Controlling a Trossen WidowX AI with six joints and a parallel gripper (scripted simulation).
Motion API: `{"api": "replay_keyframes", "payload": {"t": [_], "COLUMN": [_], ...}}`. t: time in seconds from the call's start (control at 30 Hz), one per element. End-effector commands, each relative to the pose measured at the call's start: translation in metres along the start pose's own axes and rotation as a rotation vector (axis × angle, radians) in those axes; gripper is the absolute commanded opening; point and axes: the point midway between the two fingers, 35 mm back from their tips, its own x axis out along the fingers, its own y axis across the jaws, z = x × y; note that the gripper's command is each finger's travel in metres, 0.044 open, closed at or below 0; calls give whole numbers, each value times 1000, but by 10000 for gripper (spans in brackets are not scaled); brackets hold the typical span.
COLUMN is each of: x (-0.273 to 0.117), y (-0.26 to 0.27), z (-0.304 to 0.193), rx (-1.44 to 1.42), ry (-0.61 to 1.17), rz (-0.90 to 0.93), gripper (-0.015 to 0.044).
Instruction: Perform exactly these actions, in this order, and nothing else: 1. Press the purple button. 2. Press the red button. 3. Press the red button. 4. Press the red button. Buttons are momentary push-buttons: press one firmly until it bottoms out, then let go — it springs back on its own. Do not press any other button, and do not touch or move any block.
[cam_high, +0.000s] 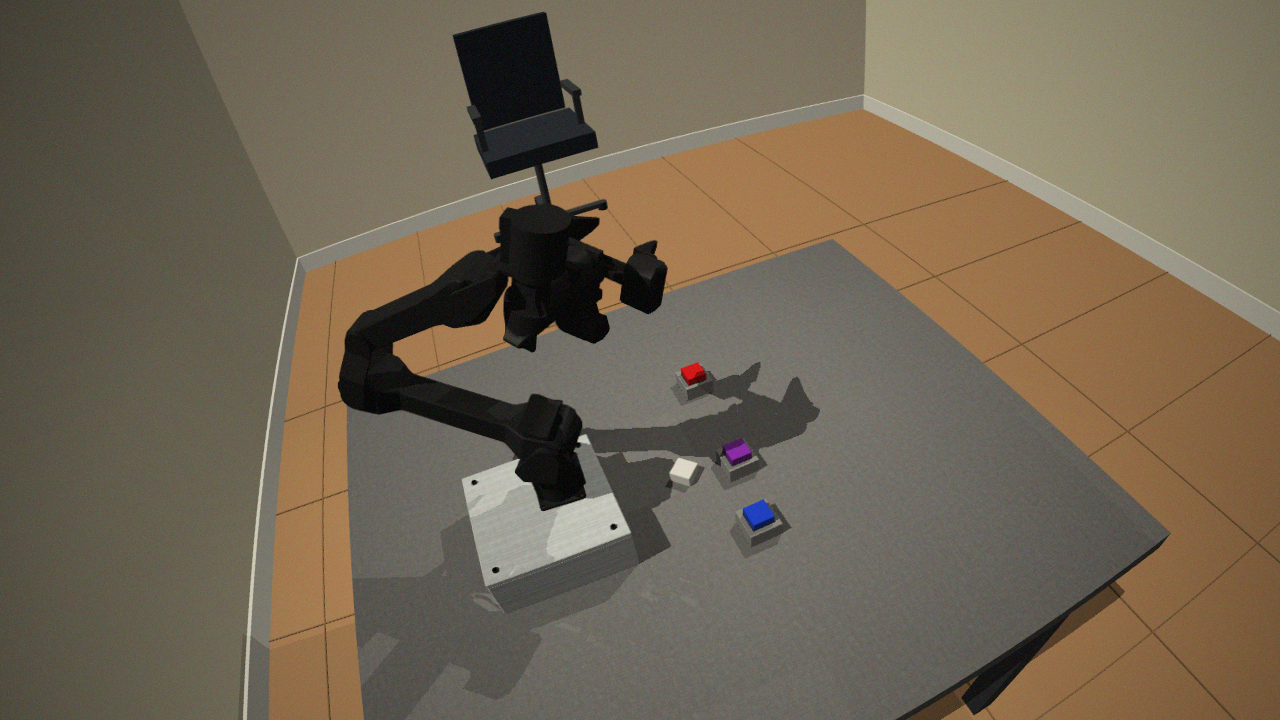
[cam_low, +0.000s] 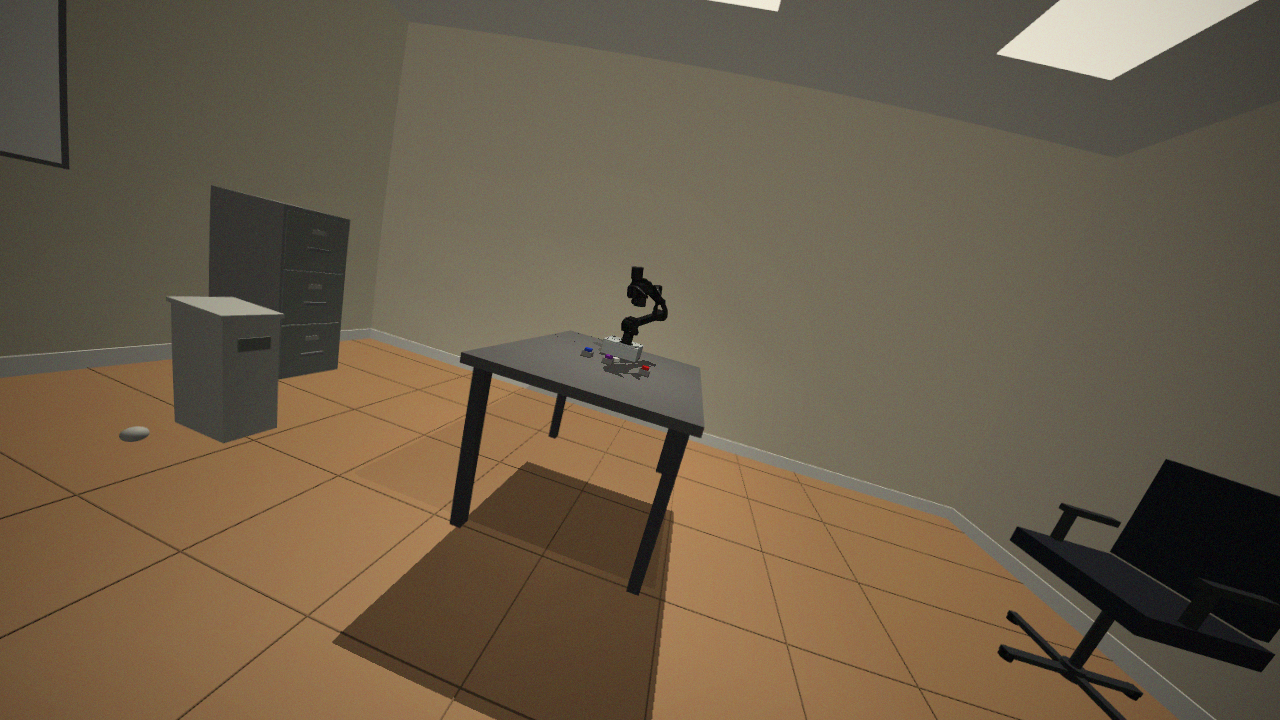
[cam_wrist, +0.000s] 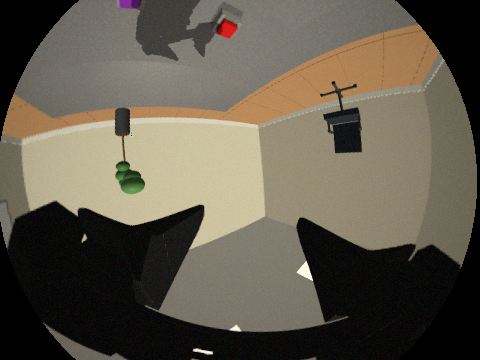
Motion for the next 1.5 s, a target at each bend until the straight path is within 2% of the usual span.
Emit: {"api": "replay_keyframes", "payload": {"t": [0.0,0.13,0.33,0.5,0.7,1.1,1.47], "x": [0,9,25,36,41,46,44], "y": [1,29,77,111,127,156,176], "z": [0,3,21,46,64,104,142], "rx": [-10,-225,-636,-995,-1203,-1611,-1900], "ry": [-3,-82,-315,-554,-692,-914,-984], "rz": [4,68,96,-10,-136,-560,-1139], "gripper": [400,400,400,400,400,400,400]}}
